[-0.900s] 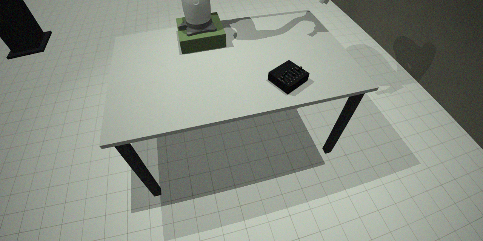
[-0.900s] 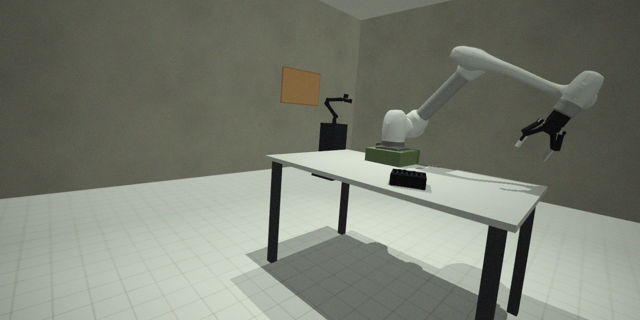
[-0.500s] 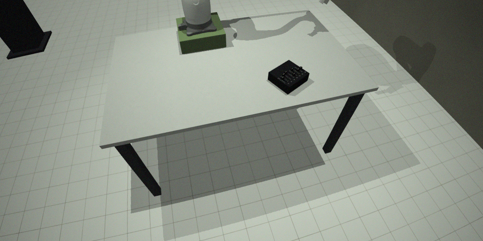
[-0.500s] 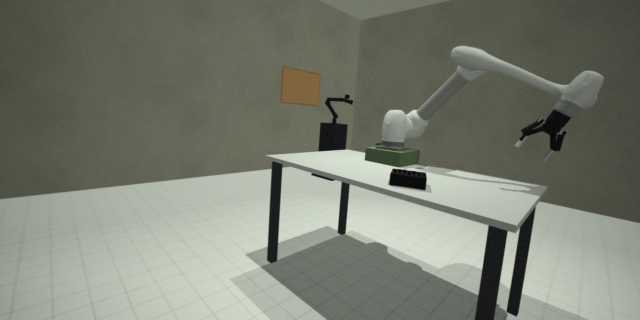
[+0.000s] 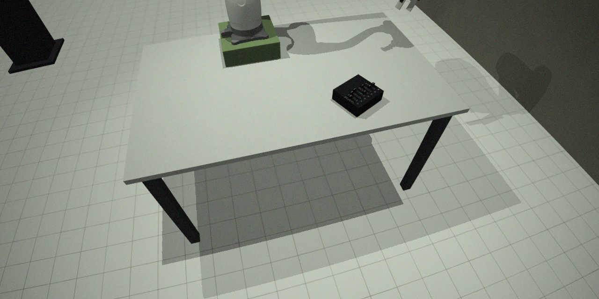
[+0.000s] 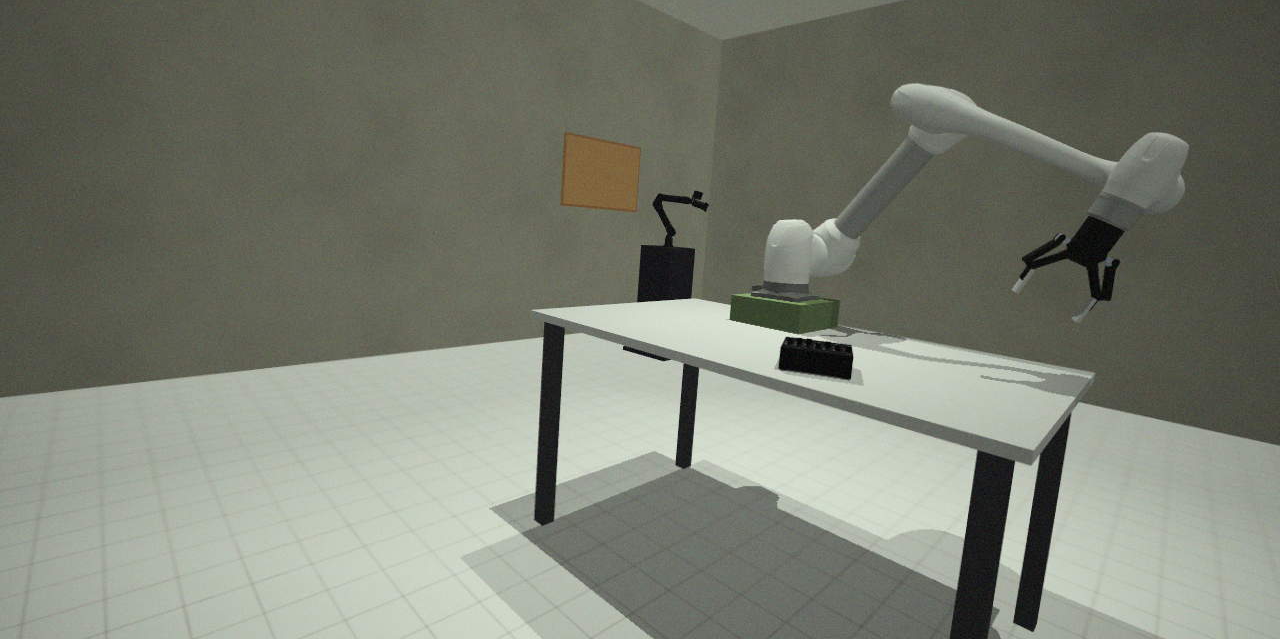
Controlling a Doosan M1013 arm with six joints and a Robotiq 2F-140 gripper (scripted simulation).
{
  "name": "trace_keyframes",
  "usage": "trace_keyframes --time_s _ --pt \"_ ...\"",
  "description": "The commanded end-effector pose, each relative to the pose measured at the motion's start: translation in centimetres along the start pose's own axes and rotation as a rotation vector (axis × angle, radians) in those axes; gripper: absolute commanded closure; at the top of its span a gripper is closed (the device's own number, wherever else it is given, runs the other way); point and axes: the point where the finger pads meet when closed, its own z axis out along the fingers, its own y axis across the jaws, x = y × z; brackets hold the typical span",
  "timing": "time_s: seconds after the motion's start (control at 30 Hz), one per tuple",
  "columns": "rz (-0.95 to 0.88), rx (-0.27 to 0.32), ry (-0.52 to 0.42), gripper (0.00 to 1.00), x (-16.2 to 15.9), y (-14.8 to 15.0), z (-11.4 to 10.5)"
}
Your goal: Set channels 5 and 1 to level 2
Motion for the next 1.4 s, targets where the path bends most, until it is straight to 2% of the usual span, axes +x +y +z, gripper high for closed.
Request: trace_keyframes --time_s 0.0,0.03,0.07,0.1,0.2,0.27,0.33,0.37,0.43,0.47,0.5,0.53,0.6,0.63,0.67,0.7,0.77,0.8,0.83,0.87,0.9,0.93,0.97,1.0,1.03,1.1,1.13,1.23,1.37 --pt "0.146 -0.042 0.008 0.0 -3.0 -3.3 0.7" --pt "0.249 -0.068 0.017 0.0 -4.9 -5.7 1.4" --pt "0.249 -0.068 0.017 0.0 -4.9 -5.7 1.4" --pt "0.362 -0.096 0.029 0.0 -6.8 -8.5 2.1" --pt "0.362 -0.096 0.029 0.0 -6.8 -8.5 2.1" --pt "0.617 -0.154 0.058 0.0 -9.9 -13.8 3.8" --pt "0.617 -0.154 0.058 0.0 -10.4 -14.7 4.0" --pt "0.754 -0.184 0.076 0.0 -11.8 -17.6 5.0" --pt "0.754 -0.184 0.076 0.0 -12.0 -18.0 5.1" --pt "0.893 -0.213 0.096 0.0 -13.5 -21.5 6.3" --pt "0.893 -0.213 0.096 0.0 -13.5 -21.5 6.3" --pt "1.028 -0.239 0.117 0.0 -14.3 -24.2 7.3" --pt "1.034 -0.24 0.117 0.0 -14.6 -25.0 7.6" --pt "1.172 -0.267 0.14 0.0 -15.5 -28.4 8.9" --pt "1.172 -0.267 0.14 0.0 -15.5 -28.4 8.9" --pt "1.3 -0.29 0.162 0.0 -16.0 -31.0 10.0" --pt "1.3 -0.29 0.162 0.0 -16.0 -31.0 10.0" --pt "1.433 -0.314 0.185 0.0 -16.6 -34.7 11.5" --pt "1.433 -0.314 0.185 0.0 -16.6 -34.7 11.5" --pt "1.551 -0.334 0.207 0.0 -16.9 -37.5 12.7" --pt "1.551 -0.334 0.207 0.0 -16.9 -37.5 12.7" --pt "1.658 -0.352 0.228 0.0 -16.9 -40.0 13.8" --pt "1.658 -0.352 0.228 0.0 -16.9 -40.0 13.8" --pt "1.752 -0.368 0.247 0.0 -16.9 -42.2 14.8" --pt "1.752 -0.368 0.247 0.0 -16.9 -42.2 14.8" --pt "1.899 -0.392 0.277 0.0 -16.7 -45.5 16.4" --pt "1.899 -0.392 0.277 0.0 -16.7 -45.5 16.4" --pt "2.012 -0.41 0.302 0.0 -16.3 -47.9 17.6" --pt "2.031 -0.413 0.306 0.0 -16.3 -48.3 17.8"
